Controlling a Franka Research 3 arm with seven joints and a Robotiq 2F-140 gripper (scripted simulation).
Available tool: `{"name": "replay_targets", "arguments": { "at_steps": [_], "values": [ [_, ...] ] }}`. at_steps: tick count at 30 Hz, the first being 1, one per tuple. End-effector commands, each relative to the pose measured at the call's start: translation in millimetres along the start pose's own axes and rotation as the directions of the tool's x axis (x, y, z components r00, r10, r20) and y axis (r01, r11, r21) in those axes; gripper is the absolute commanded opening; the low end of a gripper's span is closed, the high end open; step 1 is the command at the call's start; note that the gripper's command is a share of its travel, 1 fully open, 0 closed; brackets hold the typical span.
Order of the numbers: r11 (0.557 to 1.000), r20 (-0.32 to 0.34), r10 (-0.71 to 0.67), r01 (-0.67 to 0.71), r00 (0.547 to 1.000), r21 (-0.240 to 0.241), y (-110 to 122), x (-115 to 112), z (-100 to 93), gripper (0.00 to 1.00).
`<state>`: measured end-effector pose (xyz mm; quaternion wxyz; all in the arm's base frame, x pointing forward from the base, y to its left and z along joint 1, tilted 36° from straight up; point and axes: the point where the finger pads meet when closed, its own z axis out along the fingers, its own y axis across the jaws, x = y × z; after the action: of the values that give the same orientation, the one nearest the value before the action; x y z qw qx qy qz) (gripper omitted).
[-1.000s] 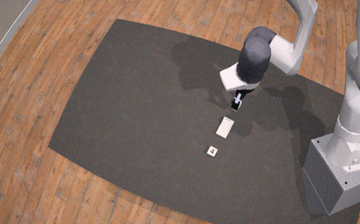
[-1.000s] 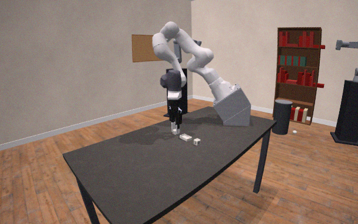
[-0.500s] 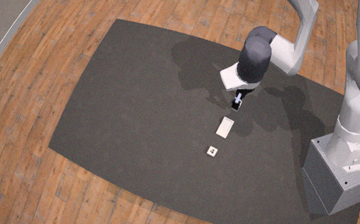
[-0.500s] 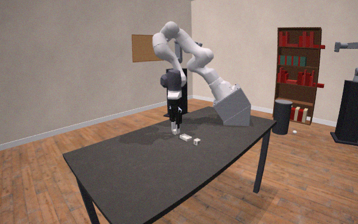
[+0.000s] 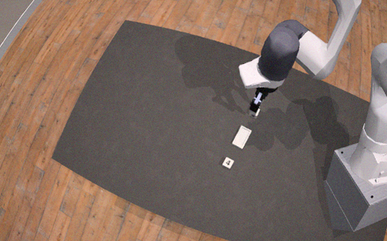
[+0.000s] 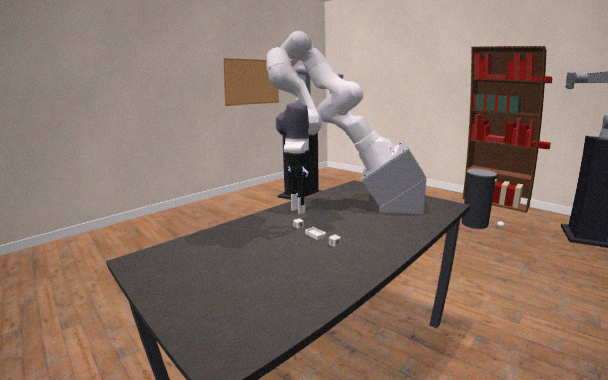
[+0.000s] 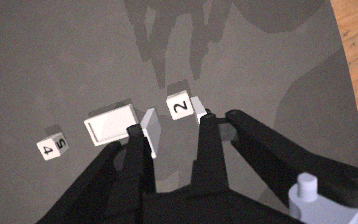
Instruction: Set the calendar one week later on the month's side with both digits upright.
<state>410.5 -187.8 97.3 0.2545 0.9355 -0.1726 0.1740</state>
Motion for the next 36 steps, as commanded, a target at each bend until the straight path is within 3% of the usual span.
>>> {"name": "replay_targets", "arguments": {
  "at_steps": [1, 6, 12, 13, 36],
  "values": [
    [0.998, 0.021, -0.053, 0.053, 0.998, -0.013, 4.2, -1.5, -16.8, 0.28],
    [0.998, 0.021, -0.053, 0.053, 0.998, -0.014, 4.0, -1.2, -29.8, 0.28],
    [0.998, 0.021, -0.053, 0.053, 0.998, -0.013, 3.9, -1.2, -31.5, 0.28],
    [0.998, 0.021, -0.053, 0.053, 0.998, -0.013, 3.9, -1.2, -31.5, 1.00],
    [0.999, 0.020, -0.041, 0.041, 0.999, -0.013, 3.5, -0.1, -32.4, 1.00]
  ]
}}
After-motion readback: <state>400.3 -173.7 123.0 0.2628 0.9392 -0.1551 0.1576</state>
